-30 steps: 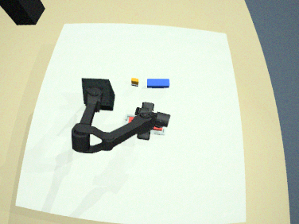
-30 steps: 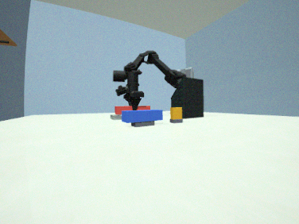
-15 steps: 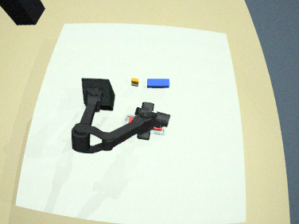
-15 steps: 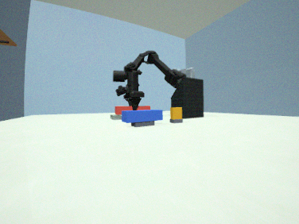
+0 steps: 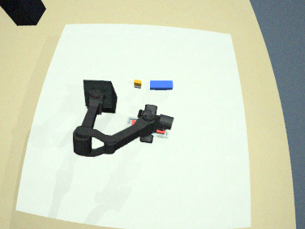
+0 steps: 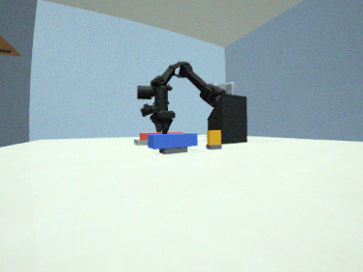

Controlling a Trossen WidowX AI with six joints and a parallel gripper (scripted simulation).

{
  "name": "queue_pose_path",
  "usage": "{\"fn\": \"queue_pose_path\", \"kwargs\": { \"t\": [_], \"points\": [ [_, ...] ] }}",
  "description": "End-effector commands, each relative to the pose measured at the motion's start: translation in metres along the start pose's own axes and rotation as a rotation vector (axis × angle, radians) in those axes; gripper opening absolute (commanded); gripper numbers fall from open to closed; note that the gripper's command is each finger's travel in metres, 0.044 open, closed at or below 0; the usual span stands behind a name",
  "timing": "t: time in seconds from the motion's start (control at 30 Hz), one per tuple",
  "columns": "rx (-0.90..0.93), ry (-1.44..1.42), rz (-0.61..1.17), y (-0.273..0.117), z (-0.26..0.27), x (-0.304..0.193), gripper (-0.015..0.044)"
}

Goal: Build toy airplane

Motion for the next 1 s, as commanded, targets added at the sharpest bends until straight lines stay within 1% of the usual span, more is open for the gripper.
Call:
{"fn": "queue_pose_path", "kwargs": {
  "t": [0.0,0.1,0.17,0.33,0.4,0.77,0.9,0.97],
  "points": [
    [0.0,0.001,-0.001,0.0,0.0,0.0,0.044],
    [0.0,0.001,-0.001,0.0,0.0,0.0,0.044],
    [0.004,0.001,0.0,-0.009,0.001,0.002,0.044],
    [0.013,-0.004,0.005,-0.084,0.002,0.004,0.044],
    [0.009,-0.006,0.004,-0.104,0.0,0.001,0.044],
    [0.008,-0.006,0.004,-0.107,0.006,0.001,0.044],
    [0.009,-0.142,0.003,-0.101,0.007,0.001,0.044],
    [0.009,-0.154,0.003,-0.101,0.007,0.001,0.044]
  ]
}}
Point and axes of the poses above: the point midway between the two fingers, 35 mm back from their tips, its own y axis out along the fingers, its own z axis across the jaws, x = y × z, the point moved 5 cm from there along -y, back along the fingers, and after that the axes turned 11 degrees about y, right-handed, at the moved point
